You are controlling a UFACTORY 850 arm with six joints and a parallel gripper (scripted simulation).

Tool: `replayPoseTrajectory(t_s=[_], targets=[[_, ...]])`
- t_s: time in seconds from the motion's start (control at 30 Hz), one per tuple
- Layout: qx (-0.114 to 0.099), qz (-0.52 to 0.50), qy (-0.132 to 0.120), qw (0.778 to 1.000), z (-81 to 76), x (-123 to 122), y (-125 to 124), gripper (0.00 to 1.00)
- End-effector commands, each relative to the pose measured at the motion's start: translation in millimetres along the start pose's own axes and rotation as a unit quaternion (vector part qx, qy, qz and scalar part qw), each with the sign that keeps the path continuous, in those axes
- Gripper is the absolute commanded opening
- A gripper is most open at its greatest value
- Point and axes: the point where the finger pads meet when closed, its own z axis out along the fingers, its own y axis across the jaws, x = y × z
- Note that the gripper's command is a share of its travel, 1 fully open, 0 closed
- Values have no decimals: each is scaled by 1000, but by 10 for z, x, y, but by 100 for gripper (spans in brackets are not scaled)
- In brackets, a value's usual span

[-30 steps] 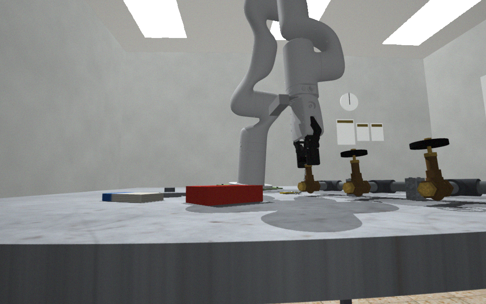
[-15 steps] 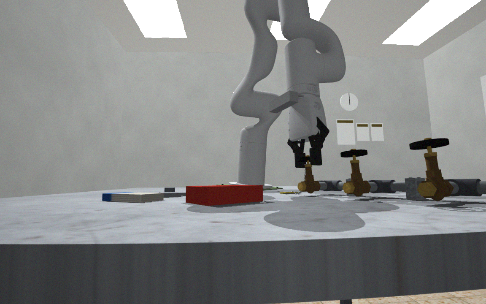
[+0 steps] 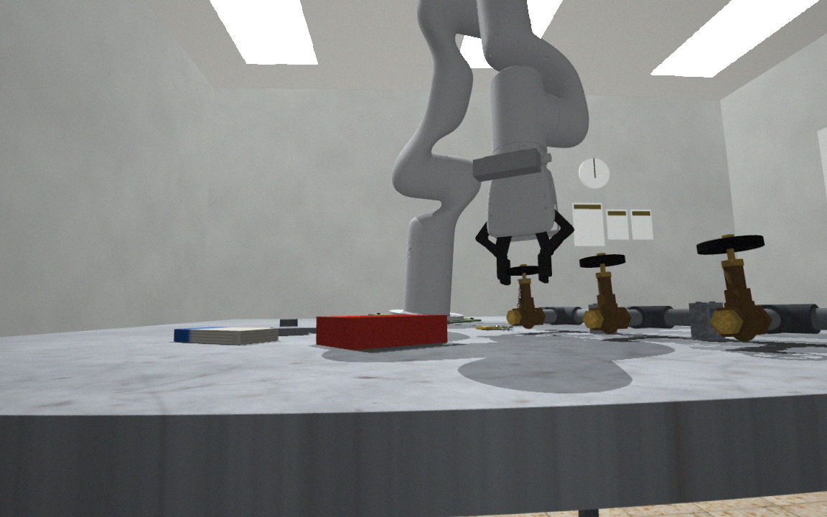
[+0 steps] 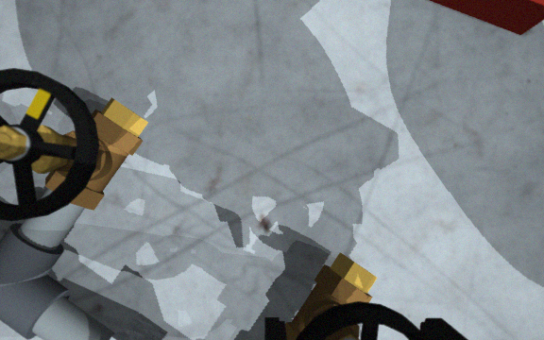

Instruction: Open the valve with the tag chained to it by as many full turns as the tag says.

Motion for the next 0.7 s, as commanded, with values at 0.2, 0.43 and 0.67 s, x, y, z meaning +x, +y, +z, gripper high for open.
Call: replayPoseTrajectory(t_s=[0.2, 0.43, 0.67], targets=[[11, -257, 1, 966, -7, 8, -7, 0], [5, -398, 9, 917, -7, 8, -7, 0], [1, -520, 15, 854, -7, 8, -7, 0]])
